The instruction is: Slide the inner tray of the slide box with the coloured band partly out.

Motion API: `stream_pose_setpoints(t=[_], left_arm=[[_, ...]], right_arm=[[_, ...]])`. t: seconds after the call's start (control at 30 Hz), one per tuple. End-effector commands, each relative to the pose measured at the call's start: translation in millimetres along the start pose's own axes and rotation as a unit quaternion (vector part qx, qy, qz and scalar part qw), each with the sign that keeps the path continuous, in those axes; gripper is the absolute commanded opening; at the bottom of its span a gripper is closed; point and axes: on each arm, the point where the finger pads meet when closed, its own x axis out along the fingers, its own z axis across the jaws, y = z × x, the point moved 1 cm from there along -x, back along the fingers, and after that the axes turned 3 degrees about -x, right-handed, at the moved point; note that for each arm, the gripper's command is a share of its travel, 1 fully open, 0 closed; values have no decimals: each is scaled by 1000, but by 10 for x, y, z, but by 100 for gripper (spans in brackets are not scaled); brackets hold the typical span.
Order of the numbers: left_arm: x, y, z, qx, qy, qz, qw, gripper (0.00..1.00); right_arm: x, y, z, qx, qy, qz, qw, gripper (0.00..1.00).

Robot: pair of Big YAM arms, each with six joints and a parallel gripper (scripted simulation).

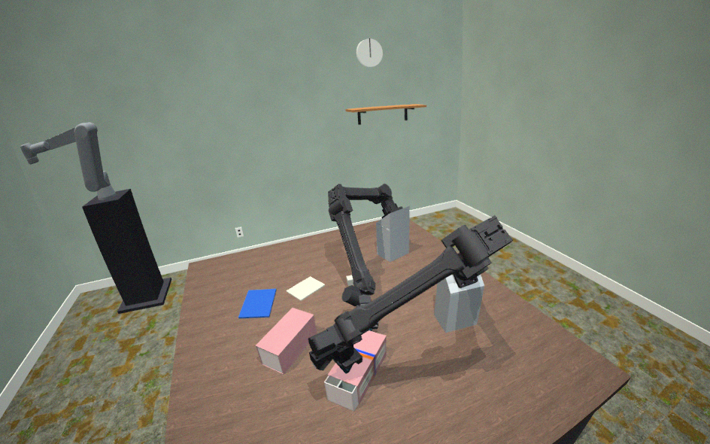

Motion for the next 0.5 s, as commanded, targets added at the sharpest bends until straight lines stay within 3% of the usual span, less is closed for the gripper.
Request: stream_pose_setpoints(t=[0.0, 0.33, 0.47], left_arm=[[451, 327, -23, 9, -6, 50, 999, 0], [451, 327, -23, 9, -6, 50, 999, 0], [451, 328, -23, 9, -6, 50, 999, 0]], right_arm=[[-116, -123, -273, -2, 21, -14, 1000, 0], [-235, -10, -151, 2, 14, -7, 1000, 0], [-359, -129, -273, -3, 23, -15, 1000, 0]])
